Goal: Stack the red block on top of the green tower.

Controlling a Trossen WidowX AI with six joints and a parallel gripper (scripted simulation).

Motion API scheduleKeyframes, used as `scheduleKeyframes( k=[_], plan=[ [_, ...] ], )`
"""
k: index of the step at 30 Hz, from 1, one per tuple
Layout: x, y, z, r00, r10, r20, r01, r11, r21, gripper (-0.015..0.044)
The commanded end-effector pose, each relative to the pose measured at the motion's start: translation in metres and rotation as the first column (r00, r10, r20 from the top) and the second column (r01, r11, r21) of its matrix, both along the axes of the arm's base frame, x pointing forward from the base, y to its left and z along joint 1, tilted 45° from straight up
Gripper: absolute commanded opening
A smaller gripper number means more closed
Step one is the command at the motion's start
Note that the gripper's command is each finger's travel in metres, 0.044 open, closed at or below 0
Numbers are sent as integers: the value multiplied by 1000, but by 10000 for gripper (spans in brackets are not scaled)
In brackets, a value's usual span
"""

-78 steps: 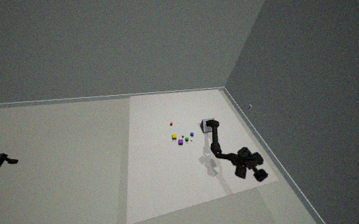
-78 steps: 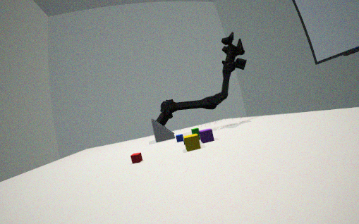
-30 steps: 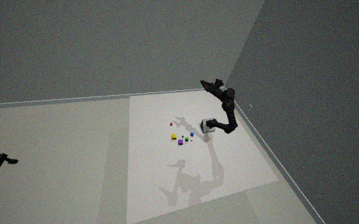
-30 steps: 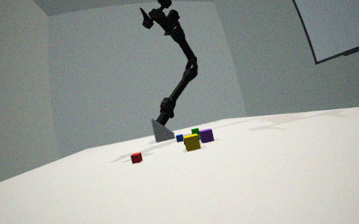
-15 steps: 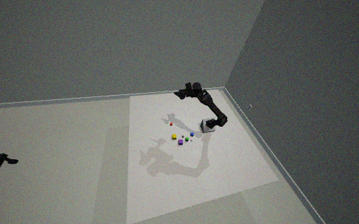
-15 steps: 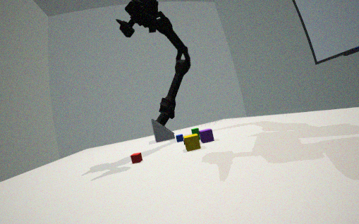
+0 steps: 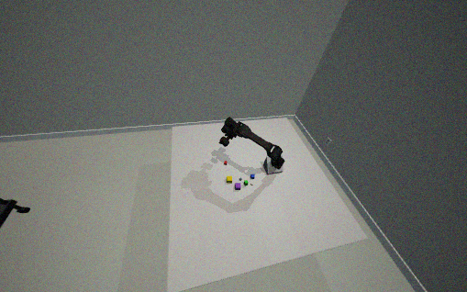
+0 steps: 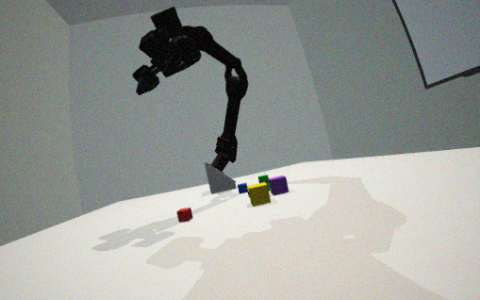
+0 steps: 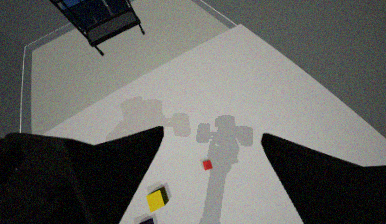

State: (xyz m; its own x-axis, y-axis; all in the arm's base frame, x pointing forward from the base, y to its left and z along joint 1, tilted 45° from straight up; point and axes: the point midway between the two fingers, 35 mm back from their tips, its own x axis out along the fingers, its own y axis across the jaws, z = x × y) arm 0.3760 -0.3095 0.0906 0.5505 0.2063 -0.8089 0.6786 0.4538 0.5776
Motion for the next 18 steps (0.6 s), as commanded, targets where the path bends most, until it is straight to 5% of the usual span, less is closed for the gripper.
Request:
scheduleKeyframes(
  k=[1, 13, 18],
  plan=[
    [8, 26, -32, 990, 137, -35, -135, 990, 49, 440],
    [6, 136, -139, 806, 590, -45, -555, 780, 288, 440],
    [4, 150, -149, 774, 633, -31, -592, 740, 318, 440]
  ],
)
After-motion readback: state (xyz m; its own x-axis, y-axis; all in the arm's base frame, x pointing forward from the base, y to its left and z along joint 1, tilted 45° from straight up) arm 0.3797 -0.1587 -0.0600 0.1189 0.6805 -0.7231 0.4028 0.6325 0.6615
